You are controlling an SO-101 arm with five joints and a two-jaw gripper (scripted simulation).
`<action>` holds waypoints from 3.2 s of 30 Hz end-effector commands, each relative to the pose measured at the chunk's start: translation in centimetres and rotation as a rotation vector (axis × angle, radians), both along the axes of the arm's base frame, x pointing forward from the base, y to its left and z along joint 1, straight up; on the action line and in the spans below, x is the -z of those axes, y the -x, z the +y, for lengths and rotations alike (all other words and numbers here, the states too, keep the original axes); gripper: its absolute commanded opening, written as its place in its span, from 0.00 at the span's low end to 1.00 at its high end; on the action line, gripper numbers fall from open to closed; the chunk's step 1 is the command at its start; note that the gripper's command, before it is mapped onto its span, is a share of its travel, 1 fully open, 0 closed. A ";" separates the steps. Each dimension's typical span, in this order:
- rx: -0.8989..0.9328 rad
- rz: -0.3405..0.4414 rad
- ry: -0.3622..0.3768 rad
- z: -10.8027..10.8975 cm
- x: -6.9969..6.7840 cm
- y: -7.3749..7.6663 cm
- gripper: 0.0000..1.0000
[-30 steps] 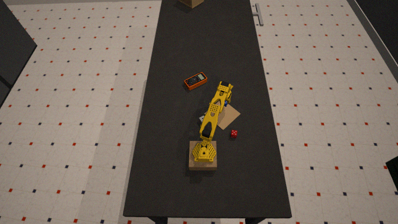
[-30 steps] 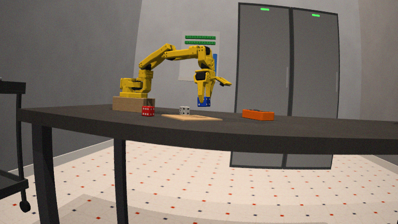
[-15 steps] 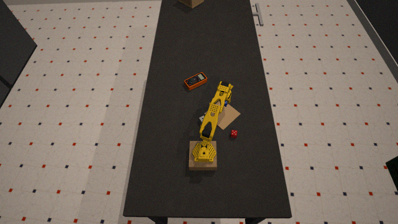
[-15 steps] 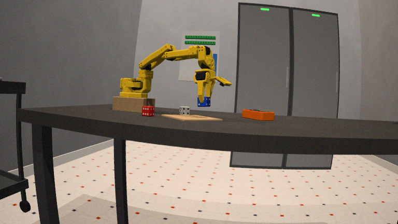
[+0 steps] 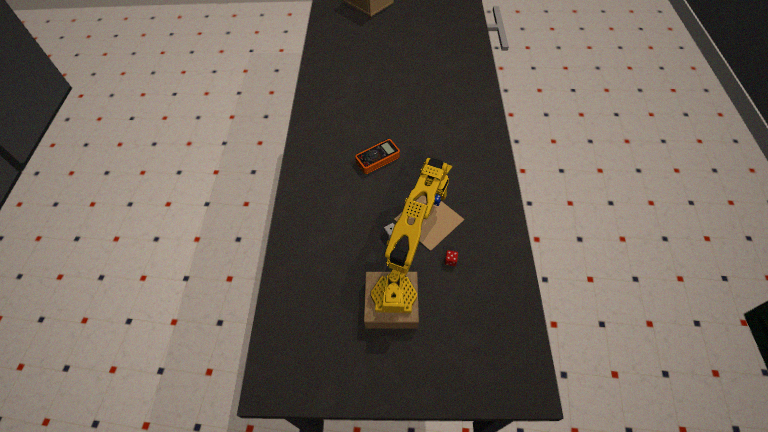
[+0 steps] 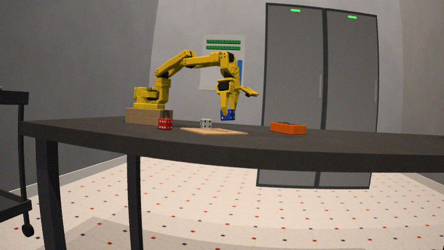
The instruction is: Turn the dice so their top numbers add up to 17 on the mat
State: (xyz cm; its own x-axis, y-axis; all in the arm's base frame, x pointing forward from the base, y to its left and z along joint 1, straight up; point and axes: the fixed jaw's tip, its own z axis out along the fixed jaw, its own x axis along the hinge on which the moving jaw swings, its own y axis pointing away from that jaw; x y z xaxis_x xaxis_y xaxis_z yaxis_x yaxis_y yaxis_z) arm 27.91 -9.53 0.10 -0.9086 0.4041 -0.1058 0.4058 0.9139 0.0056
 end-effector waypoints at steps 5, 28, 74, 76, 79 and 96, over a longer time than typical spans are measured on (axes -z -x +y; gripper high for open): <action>0.001 0.010 -0.004 -0.2 0.5 0.2 0.00; 0.001 0.035 -0.014 -0.1 1.2 0.5 0.00; 0.002 0.099 -0.038 0.3 2.9 1.4 0.00; 0.002 0.099 -0.038 0.3 2.9 1.4 0.00; 0.002 0.102 -0.039 0.3 3.0 1.4 0.00; 0.002 0.108 -0.041 0.3 3.5 1.5 0.00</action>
